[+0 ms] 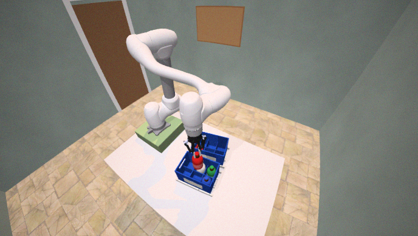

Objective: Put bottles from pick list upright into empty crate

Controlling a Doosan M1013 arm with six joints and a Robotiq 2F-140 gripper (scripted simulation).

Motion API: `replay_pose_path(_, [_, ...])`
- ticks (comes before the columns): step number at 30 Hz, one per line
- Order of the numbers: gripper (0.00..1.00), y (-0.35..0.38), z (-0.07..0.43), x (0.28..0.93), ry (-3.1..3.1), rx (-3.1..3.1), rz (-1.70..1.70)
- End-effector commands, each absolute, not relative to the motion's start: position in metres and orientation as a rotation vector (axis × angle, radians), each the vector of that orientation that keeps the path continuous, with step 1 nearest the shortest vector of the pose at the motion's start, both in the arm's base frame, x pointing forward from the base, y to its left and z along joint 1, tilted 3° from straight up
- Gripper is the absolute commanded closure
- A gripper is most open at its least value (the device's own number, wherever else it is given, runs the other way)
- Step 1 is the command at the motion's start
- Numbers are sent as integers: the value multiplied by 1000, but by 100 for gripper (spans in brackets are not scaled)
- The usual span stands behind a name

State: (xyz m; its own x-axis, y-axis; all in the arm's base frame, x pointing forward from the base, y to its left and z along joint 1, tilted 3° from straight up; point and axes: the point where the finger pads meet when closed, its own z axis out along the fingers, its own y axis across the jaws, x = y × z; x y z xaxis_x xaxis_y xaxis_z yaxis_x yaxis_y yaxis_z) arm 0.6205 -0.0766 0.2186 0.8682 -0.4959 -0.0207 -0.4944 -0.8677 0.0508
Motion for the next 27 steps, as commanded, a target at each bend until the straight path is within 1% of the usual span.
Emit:
replay_pose_path(1, [100, -72, 219, 619, -794, 2994, -51])
replay_pose_path(27, [100, -25, 217, 607, -794, 2994, -51])
